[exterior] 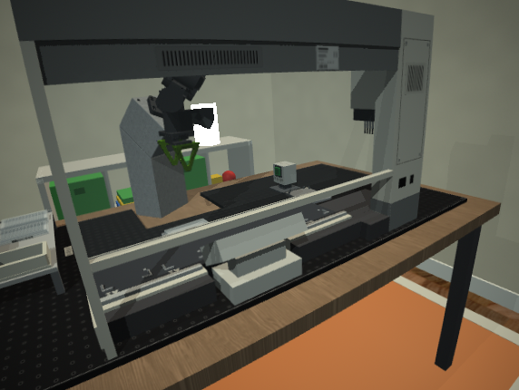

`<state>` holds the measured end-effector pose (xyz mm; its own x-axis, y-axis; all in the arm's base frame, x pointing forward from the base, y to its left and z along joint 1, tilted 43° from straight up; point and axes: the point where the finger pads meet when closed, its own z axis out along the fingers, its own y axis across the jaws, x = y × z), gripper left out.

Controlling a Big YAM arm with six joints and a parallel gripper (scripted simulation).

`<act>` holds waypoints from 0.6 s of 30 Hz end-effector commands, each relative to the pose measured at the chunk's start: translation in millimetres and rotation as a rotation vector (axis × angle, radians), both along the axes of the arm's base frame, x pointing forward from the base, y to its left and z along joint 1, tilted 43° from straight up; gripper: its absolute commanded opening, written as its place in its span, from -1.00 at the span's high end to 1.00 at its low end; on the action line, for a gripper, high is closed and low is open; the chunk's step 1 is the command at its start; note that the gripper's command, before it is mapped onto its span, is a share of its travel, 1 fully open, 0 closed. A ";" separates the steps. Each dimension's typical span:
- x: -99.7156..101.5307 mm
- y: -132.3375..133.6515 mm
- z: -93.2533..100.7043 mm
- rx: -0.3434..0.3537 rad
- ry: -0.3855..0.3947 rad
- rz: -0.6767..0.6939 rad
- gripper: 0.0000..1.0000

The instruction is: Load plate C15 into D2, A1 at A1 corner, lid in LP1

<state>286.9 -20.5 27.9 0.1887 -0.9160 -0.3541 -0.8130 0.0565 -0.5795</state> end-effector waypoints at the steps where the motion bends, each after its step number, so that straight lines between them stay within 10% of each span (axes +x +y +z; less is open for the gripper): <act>1: 9.5 -6.1 10.7 -0.014 -0.024 0.006 -1.00; 18: -4.4 -0.7 1.8 0.163 0.099 -0.232 -1.00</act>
